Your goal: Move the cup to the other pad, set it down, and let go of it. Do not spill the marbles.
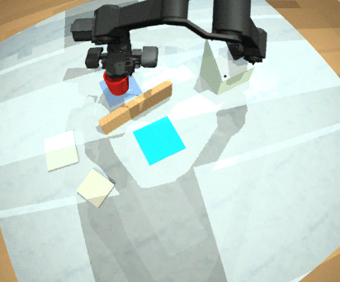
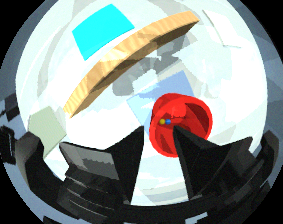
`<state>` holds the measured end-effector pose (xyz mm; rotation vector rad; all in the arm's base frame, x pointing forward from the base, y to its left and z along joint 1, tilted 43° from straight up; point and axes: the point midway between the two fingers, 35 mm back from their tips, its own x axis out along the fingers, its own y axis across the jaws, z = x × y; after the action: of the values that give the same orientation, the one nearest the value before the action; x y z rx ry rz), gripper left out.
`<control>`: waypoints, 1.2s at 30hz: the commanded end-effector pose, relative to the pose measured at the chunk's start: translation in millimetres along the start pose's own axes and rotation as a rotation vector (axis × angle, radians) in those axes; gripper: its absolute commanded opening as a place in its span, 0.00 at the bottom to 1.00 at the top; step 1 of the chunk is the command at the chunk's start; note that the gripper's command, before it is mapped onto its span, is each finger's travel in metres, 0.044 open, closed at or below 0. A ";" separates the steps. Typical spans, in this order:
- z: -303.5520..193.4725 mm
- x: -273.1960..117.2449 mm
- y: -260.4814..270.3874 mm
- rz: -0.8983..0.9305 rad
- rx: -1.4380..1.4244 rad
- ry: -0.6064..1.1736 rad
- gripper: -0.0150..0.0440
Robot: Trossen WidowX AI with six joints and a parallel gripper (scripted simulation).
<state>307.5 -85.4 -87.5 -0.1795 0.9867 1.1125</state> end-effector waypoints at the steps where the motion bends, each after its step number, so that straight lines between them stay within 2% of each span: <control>1: -0.6 9.9 3.5 0.013 0.009 -0.002 0.50; 16: -0.4 33.5 5.7 0.014 0.009 -0.004 0.50; 25: -0.3 34.5 5.9 0.014 0.009 -0.004 0.50; 29: -0.4 32.7 4.2 0.010 0.003 -0.002 0.33; 36: -0.4 32.7 4.2 0.010 0.003 -0.002 0.25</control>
<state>306.6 -61.9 -110.5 -0.1710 0.9884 1.1196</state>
